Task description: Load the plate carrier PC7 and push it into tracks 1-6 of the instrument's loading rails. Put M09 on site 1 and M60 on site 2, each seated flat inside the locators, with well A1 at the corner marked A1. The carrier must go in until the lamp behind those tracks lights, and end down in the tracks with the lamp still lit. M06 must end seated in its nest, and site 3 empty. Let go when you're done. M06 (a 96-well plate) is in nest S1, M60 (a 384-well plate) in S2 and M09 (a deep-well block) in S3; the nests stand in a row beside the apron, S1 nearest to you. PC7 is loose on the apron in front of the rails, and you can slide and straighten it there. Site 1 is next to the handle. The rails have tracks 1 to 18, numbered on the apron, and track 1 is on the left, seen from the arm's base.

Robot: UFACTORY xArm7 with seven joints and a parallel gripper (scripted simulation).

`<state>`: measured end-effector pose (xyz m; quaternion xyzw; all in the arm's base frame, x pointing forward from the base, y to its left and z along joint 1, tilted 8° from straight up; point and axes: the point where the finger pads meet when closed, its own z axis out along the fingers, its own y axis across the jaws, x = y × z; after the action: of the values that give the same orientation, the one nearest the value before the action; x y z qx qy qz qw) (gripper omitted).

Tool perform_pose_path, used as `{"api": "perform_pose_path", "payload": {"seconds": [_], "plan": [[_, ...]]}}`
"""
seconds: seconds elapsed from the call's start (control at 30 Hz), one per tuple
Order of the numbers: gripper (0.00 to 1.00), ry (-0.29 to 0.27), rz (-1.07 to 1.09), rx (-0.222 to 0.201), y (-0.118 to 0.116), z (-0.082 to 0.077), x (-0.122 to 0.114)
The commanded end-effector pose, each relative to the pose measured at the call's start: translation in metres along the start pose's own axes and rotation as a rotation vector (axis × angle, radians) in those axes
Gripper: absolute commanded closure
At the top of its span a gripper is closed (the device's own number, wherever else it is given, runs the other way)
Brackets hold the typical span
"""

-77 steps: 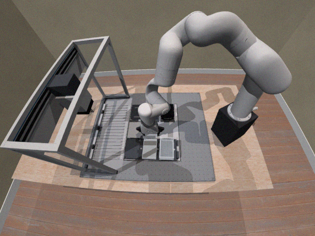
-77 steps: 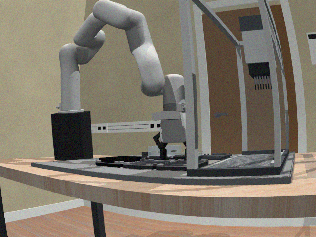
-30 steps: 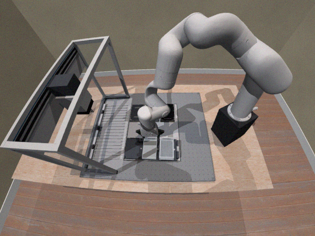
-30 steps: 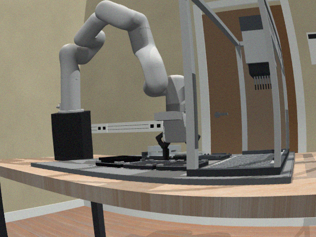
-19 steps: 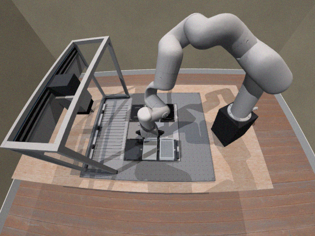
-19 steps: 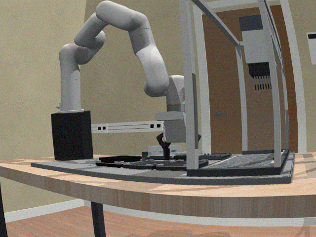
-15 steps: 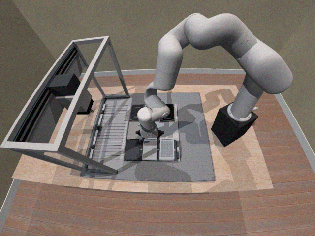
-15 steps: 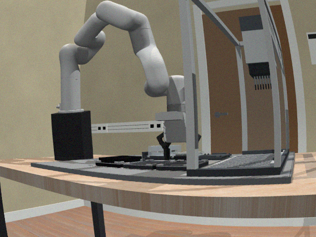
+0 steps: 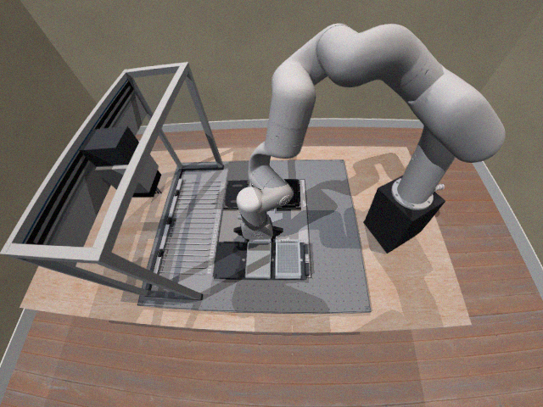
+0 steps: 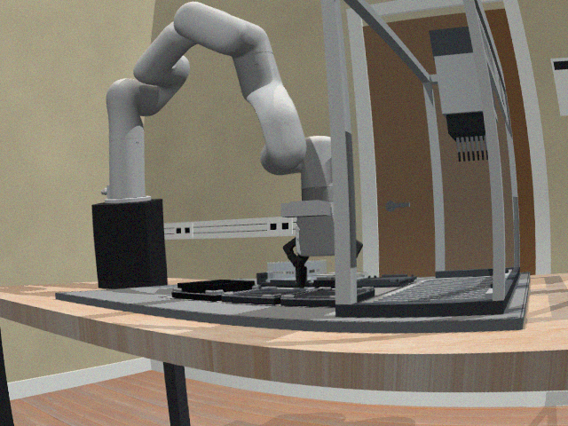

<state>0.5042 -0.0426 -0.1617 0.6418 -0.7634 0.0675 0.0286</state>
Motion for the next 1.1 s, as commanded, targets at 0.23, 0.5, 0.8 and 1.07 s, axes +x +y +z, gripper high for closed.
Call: {"api": "perform_pose_path", "payload": {"seconds": [0.23, 0.5, 0.8, 1.07], "plan": [[0.00, -0.002, -0.001, 0.004, -0.0019, -0.0016, -0.0073], [0.00, -0.002, -0.001, 0.004, -0.0019, -0.0015, -0.0079], [0.00, -0.002, -0.001, 0.004, -0.0019, -0.0015, -0.0079], [0.00, -0.002, -0.001, 0.004, -0.0019, -0.0015, -0.0066]]}}
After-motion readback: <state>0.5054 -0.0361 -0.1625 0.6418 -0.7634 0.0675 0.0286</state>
